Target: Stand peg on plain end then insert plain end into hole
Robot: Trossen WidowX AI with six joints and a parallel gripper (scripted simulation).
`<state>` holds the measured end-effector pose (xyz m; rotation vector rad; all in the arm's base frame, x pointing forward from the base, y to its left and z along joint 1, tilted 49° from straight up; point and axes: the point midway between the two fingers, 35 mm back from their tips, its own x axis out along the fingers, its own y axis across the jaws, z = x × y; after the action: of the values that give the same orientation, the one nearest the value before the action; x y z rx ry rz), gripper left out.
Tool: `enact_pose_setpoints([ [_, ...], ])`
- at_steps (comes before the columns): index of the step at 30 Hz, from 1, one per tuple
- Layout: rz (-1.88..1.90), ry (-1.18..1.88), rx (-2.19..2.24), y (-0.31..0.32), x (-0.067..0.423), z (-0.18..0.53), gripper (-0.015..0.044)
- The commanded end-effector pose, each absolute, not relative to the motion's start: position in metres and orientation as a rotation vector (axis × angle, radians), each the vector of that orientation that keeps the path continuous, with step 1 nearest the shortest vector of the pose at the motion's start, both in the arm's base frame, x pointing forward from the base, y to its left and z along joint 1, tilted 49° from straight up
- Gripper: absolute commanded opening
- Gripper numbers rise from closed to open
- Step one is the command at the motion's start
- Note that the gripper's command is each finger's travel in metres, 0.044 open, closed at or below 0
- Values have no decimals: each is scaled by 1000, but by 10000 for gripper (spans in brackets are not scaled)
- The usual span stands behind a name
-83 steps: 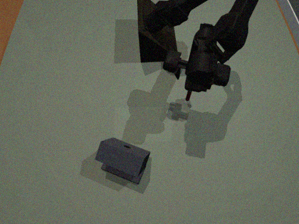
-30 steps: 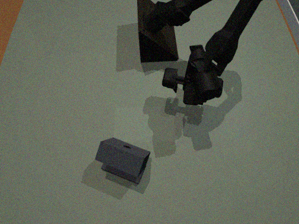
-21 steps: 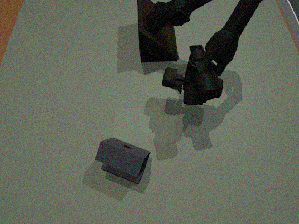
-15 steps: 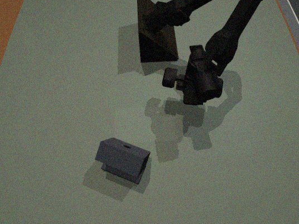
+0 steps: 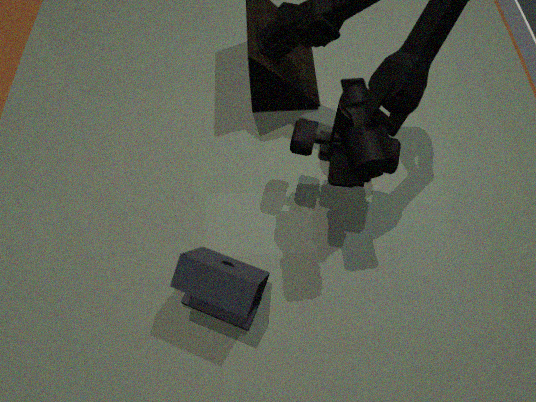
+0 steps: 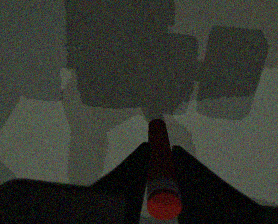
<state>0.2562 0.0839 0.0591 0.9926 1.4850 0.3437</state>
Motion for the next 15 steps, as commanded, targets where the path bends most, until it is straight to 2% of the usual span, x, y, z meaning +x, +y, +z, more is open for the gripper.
enact_pose_setpoints([
  [1,340,1480,988,74,257,66,0],
  [15,342,1485,990,34,253,98,0],
])
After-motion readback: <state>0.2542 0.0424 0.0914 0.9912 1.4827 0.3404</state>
